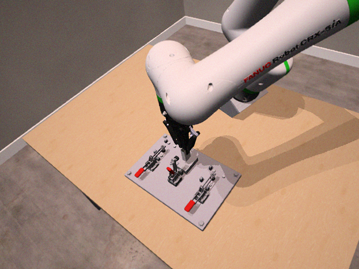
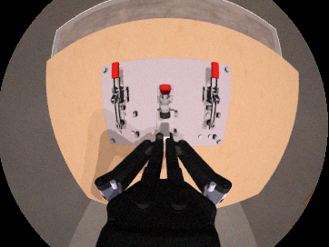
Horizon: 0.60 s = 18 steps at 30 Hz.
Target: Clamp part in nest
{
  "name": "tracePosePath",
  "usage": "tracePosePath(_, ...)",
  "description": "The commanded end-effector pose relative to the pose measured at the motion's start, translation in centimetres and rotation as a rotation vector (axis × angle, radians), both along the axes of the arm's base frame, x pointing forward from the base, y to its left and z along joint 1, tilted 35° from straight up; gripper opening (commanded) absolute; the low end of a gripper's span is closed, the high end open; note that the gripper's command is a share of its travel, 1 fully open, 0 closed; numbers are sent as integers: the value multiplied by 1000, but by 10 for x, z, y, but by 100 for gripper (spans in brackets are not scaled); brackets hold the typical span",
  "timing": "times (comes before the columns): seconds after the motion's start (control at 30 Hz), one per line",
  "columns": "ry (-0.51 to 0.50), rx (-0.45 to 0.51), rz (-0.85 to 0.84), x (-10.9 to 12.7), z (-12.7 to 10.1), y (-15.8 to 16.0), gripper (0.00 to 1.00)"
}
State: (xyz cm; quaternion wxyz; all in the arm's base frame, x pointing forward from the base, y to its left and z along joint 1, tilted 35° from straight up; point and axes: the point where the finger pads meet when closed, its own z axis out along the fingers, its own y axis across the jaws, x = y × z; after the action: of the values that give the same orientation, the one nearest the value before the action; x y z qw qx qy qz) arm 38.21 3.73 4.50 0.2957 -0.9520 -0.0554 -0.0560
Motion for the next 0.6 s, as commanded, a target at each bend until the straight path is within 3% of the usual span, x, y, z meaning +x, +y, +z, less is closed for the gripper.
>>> tracePosePath(0.0, 0, 0, 0, 0, 0, 0, 0)
tracePosePath(0.57, 0, 0, 0, -4, 16, 23, 0)
